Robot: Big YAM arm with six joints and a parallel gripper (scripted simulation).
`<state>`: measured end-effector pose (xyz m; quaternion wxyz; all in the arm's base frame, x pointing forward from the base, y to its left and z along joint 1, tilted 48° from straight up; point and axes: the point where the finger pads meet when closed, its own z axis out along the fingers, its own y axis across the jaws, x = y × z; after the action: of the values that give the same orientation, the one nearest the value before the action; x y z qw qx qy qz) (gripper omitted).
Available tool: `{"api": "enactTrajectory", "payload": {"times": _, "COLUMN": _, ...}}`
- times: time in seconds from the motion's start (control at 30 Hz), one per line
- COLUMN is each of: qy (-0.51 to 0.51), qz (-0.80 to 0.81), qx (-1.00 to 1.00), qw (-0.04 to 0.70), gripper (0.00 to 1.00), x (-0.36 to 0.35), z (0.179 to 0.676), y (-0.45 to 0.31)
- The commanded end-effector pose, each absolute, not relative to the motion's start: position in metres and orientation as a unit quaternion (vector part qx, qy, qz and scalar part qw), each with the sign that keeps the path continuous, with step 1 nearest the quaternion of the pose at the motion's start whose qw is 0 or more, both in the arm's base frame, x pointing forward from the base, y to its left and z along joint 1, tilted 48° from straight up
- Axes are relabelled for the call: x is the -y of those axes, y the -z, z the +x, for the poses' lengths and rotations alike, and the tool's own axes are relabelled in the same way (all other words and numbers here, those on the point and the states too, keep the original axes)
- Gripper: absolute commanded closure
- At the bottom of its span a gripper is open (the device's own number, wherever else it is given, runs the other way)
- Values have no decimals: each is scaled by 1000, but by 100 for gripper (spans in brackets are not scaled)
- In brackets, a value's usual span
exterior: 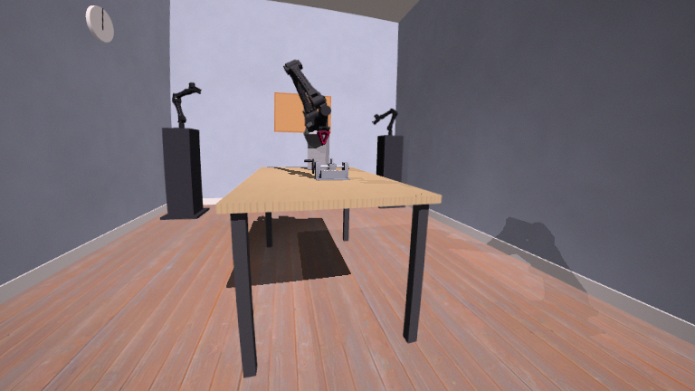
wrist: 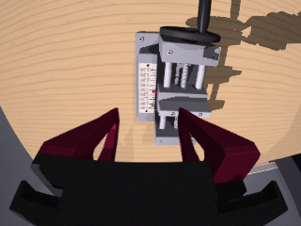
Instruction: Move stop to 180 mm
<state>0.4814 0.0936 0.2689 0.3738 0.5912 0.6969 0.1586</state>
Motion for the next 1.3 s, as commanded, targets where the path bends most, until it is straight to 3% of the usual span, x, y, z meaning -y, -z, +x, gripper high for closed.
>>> {"api": "enactTrajectory", "payload": {"times": 0.0, "qy": -162, "qz": 603, "qx": -682, "qw": 381, "gripper": 47, "x": -77, "z": 503, "y": -263}}
{"api": "enactTrajectory", "payload": {"times": 0.2, "qy": -163, "qz": 602, "qx": -682, "qw": 383, "gripper": 47, "x": -69, "z": 527, "y": -243}}
{"api": "enactTrajectory", "payload": {"times": 0.4, "qy": -186, "qz": 594, "qx": -675, "qw": 395, "gripper": 47, "x": -78, "z": 525, "y": -270}}
{"api": "enactTrajectory", "payload": {"times": 1.27, "qy": -174, "qz": 597, "qx": -680, "qw": 387, "gripper": 47, "x": -76, "z": 522, "y": -257}}
